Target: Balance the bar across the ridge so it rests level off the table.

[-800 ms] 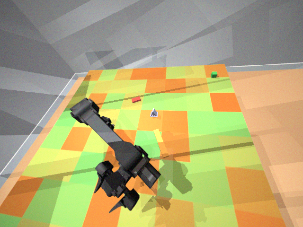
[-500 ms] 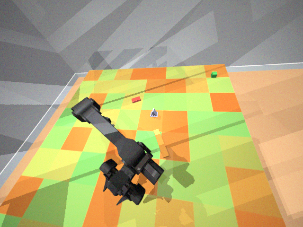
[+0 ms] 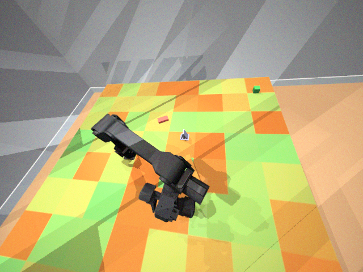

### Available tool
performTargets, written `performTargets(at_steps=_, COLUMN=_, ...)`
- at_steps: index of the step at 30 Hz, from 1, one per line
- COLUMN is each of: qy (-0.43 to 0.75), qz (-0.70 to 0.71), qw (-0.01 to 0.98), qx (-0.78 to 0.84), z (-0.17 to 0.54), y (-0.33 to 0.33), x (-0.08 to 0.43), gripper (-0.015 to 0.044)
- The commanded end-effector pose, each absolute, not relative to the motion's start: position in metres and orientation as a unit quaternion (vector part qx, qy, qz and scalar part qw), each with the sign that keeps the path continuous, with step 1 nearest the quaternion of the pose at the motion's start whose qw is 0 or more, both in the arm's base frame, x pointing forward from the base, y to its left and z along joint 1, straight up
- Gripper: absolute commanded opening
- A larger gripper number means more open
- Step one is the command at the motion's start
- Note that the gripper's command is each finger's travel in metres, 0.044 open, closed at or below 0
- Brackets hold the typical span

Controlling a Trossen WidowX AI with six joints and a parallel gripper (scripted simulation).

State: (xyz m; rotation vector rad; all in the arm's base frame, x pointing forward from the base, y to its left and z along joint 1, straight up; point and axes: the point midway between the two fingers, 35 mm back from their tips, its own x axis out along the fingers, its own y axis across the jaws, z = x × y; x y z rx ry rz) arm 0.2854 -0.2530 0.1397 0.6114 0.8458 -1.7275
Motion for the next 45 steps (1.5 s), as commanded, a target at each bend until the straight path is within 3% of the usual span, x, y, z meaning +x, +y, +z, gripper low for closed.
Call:
performTargets(at_steps=1, qy=0.402, qz=-0.678, qw=0.548, qx=0.280, z=0.131, y=-0.231, x=0.303, gripper=0.0315)
performTargets(at_steps=22, qy=0.584, qz=-0.380, qw=0.606, qx=0.384, z=0.122, y=-0.100, x=0.375, gripper=0.0315)
performTargets(at_steps=45, qy=0.585, qz=-0.377, qw=0.606, qx=0.384, z=0.074, y=-0.099, x=0.377, gripper=0.0315)
